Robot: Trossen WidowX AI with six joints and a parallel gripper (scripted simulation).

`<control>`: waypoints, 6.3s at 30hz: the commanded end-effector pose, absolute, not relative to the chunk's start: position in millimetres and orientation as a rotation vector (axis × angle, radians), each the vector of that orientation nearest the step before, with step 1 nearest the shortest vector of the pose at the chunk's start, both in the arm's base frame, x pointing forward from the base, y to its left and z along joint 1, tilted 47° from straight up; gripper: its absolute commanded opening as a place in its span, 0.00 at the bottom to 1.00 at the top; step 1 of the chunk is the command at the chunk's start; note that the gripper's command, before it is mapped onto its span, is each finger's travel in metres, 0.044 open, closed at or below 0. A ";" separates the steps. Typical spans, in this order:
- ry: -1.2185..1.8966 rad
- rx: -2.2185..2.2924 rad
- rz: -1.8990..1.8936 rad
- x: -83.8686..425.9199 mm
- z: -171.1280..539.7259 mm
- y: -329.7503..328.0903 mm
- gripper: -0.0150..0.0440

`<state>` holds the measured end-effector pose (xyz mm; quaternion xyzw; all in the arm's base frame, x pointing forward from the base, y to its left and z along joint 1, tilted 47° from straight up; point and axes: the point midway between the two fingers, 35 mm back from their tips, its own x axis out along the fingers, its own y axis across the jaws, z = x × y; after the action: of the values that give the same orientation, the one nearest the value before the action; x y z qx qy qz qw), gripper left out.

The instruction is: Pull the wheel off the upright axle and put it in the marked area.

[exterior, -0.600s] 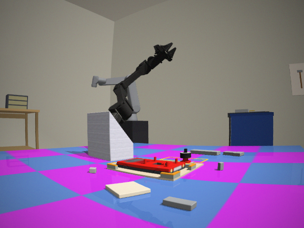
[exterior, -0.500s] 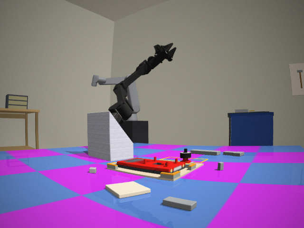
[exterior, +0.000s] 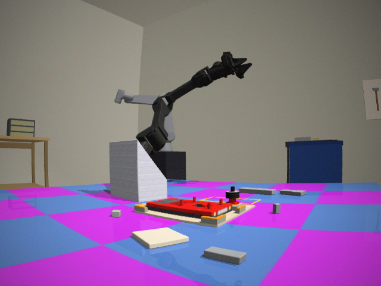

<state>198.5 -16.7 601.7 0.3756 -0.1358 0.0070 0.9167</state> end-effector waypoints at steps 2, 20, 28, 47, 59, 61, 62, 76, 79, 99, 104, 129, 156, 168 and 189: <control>-0.089 0.803 0.005 256.4 558.7 -12.6 0.76; 0.716 1.045 -0.091 394.2 328.3 0.7 0.76; 1.147 1.308 -0.257 403.5 196.1 4.0 0.76; 1.729 1.751 -0.607 355.1 56.6 30.7 0.76; 1.730 1.752 -0.605 359.3 9.4 80.0 0.76; 1.731 1.753 -0.604 359.5 4.9 84.6 0.76; 1.731 1.753 -0.604 359.5 4.9 84.6 0.76; 1.746 1.732 -0.608 356.6 6.0 84.8 0.62; 1.746 1.732 -0.608 356.6 6.0 84.8 0.58; 1.744 1.734 -0.608 356.7 9.0 81.5 0.25; 1.743 1.735 -0.608 356.7 10.1 80.3 0.25; 1.739 1.739 -0.607 356.7 15.8 74.3 0.25; 1.736 1.744 -0.607 356.5 22.0 67.9 0.25; 1.734 1.746 -0.606 356.3 24.8 65.1 0.25; 1.731 1.750 -0.606 355.9 29.6 60.1 0.25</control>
<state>355.3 62.4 28.1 0.6572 0.6530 -0.2304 0.2976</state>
